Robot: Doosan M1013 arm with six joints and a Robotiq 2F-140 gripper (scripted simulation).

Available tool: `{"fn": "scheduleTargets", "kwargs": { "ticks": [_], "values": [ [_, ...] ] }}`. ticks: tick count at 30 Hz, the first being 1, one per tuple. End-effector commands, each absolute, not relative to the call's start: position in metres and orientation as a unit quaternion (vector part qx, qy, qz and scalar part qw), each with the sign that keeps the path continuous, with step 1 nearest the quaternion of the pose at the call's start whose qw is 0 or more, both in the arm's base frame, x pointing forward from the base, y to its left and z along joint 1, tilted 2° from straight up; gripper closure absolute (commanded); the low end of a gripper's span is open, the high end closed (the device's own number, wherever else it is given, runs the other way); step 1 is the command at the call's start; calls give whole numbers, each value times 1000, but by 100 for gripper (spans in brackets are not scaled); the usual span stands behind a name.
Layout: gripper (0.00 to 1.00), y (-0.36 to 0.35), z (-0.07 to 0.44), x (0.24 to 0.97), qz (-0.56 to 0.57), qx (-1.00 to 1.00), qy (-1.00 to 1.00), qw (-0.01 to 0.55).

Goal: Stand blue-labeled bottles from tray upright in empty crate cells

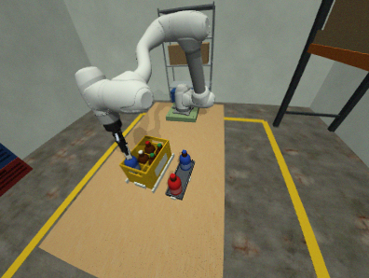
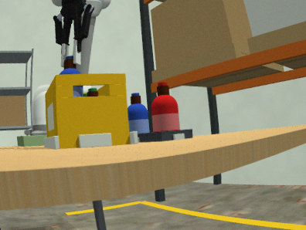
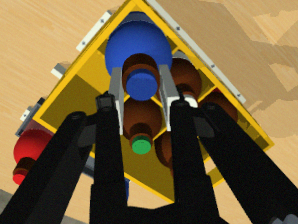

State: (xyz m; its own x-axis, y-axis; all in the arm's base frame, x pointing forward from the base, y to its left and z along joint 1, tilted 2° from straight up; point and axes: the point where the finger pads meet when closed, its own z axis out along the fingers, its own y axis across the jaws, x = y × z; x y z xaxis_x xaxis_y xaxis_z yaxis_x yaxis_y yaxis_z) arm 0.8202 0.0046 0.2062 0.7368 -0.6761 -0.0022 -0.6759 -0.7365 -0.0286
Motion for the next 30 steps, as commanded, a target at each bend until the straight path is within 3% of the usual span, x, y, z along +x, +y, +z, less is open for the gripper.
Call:
{"fn": "scheduleTargets", "kwargs": {
  "ticks": [1,30],
  "values": [
    [100,5,203,820,-4,-932,363,14],
    [100,5,196,821,-4,-932,363,14]
  ]
}}
